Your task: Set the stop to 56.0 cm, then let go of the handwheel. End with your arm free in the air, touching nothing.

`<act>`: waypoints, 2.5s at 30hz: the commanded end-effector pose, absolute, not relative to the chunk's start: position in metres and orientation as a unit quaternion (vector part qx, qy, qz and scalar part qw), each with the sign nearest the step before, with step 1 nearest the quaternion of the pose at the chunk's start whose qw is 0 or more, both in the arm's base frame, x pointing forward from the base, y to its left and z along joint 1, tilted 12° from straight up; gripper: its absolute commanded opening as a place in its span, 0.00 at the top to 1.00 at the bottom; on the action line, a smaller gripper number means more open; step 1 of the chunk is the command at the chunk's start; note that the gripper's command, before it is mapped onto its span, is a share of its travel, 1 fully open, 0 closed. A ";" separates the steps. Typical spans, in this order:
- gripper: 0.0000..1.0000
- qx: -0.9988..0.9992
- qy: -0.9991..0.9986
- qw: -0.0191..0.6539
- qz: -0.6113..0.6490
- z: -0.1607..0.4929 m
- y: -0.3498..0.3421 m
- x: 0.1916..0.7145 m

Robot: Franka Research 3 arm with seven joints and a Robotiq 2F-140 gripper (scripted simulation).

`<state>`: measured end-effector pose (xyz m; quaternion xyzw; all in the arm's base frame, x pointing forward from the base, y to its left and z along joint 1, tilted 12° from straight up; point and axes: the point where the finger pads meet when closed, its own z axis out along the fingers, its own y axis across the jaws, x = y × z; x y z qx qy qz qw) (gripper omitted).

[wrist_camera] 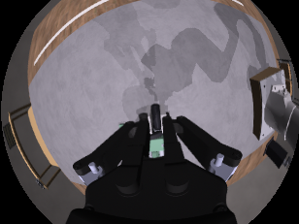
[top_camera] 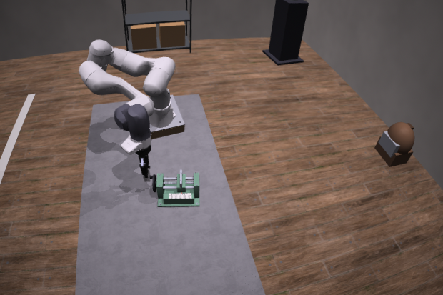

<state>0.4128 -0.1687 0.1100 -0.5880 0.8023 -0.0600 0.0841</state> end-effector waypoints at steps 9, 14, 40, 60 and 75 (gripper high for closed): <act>0.96 -0.589 0.801 0.087 -0.061 0.127 -0.174 0.429; 0.96 -0.589 0.801 0.087 -0.061 0.129 -0.177 0.438; 0.96 -0.589 0.801 0.087 -0.061 0.095 -0.184 0.468; 0.96 -0.589 0.801 0.087 -0.061 0.071 -0.177 0.450; 0.96 -0.589 0.801 0.087 -0.061 0.070 -0.171 0.431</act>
